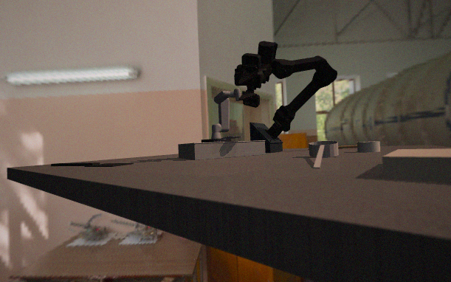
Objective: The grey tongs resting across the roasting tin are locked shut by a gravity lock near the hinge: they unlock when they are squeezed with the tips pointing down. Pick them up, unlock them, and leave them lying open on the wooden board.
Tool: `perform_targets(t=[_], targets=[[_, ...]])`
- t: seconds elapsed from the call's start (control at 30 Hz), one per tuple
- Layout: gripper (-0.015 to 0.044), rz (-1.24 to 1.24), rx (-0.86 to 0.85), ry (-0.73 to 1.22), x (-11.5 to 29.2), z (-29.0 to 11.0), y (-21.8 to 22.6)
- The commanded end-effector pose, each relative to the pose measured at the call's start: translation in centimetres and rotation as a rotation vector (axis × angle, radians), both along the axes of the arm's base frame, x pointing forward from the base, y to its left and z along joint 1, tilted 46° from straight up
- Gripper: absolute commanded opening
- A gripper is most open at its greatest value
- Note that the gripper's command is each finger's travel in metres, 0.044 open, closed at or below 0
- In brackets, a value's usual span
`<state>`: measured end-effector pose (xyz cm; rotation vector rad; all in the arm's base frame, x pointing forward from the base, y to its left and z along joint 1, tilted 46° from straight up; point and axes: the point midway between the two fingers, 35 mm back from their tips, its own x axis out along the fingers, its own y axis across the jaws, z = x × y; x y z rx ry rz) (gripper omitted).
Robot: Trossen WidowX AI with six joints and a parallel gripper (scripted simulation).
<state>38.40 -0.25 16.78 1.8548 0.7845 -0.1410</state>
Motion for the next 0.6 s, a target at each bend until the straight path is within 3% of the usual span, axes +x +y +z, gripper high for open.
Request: perform_targets(t=[0.0,0.33,0.57], targets=[[0.026,-0.082,0.041,0.206,-1.5,-6.3,-3.0],[0.026,-0.285,0.281,0.761,-10.8,-20.0,-7.1],[0.026,-0.309,0.328,0.837,-12.5,-21.3,-7.1]])
